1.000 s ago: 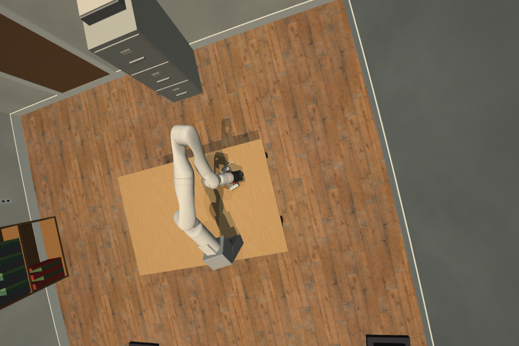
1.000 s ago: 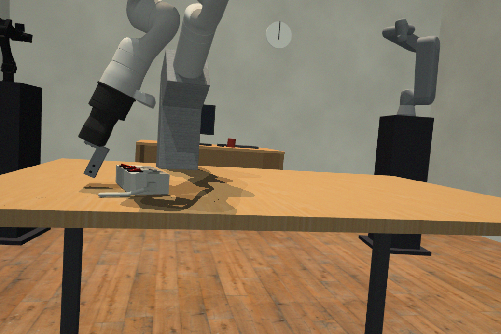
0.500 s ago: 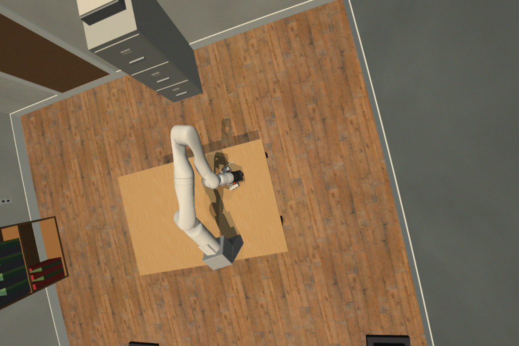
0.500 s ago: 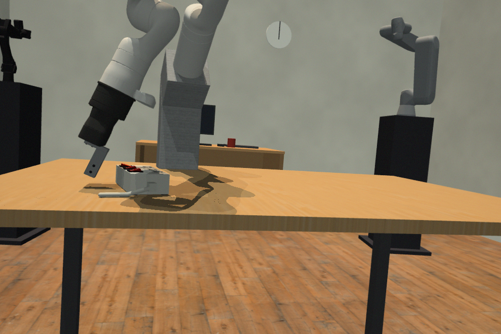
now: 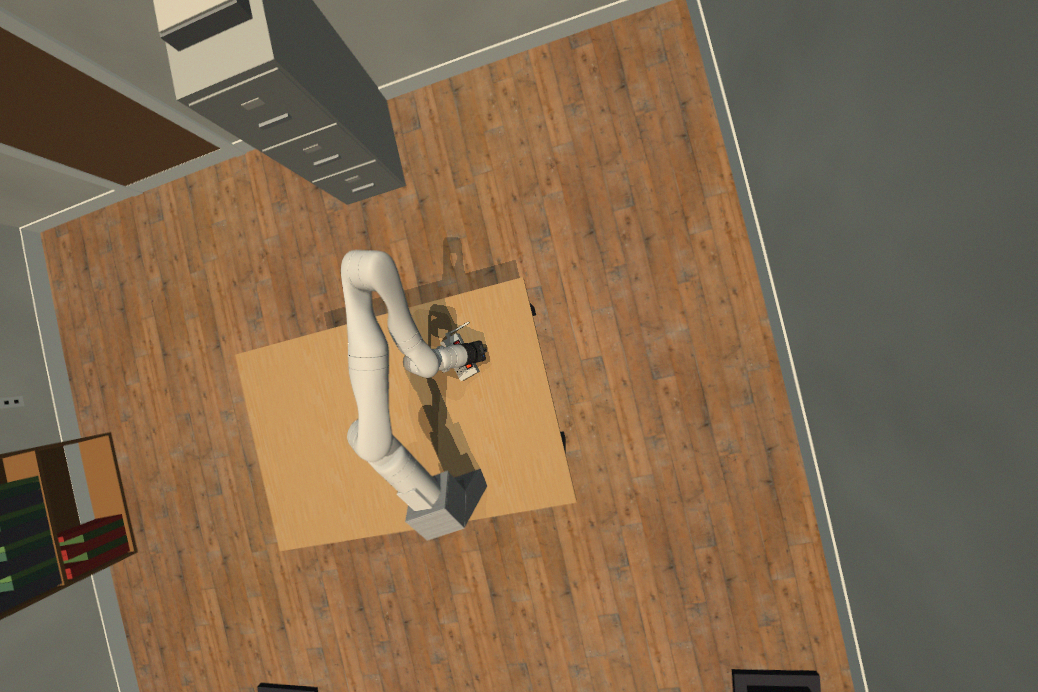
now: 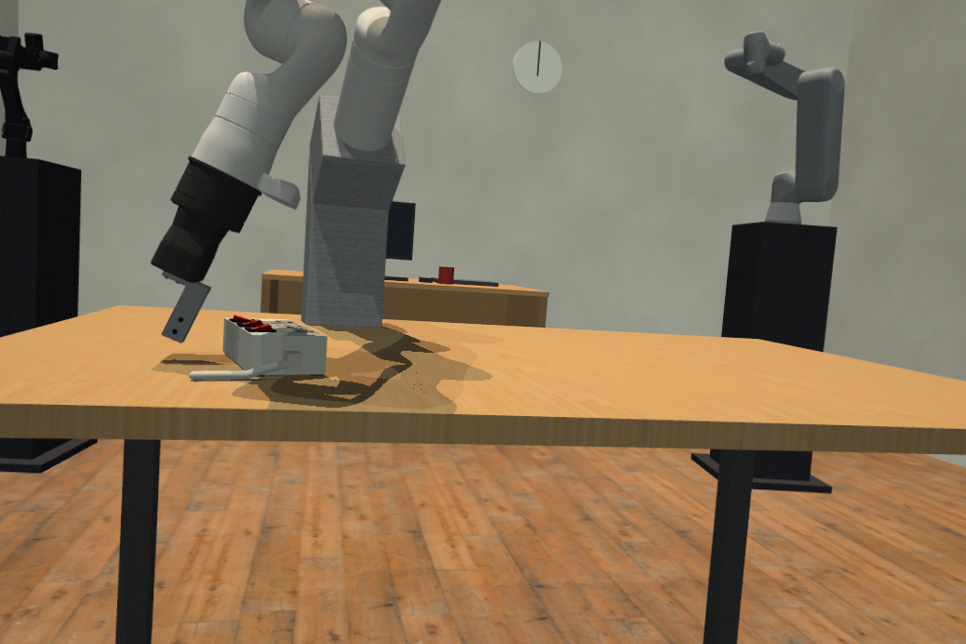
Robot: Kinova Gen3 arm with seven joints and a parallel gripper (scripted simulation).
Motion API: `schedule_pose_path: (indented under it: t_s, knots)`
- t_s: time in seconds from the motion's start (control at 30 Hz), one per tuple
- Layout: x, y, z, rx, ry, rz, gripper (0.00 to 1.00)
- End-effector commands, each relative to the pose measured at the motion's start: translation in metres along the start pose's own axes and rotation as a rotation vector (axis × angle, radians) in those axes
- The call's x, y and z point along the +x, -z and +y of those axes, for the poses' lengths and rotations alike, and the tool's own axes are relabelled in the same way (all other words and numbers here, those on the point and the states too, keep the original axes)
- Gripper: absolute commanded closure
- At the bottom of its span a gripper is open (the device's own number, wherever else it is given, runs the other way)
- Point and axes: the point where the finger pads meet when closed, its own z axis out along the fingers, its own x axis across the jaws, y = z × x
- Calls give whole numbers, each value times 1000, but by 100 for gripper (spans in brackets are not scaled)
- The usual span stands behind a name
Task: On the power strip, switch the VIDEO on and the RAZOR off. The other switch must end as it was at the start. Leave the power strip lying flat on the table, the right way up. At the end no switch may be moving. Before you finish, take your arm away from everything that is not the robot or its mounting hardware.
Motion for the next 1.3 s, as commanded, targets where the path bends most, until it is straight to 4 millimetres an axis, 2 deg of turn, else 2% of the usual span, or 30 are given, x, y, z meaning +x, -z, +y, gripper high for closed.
schedule_pose_path:
  t_s: [0.0,1.27]
  knots:
    - [-2,1,1,-3,4,-3,100]
    - [0,6,2,28,-10,1,100]
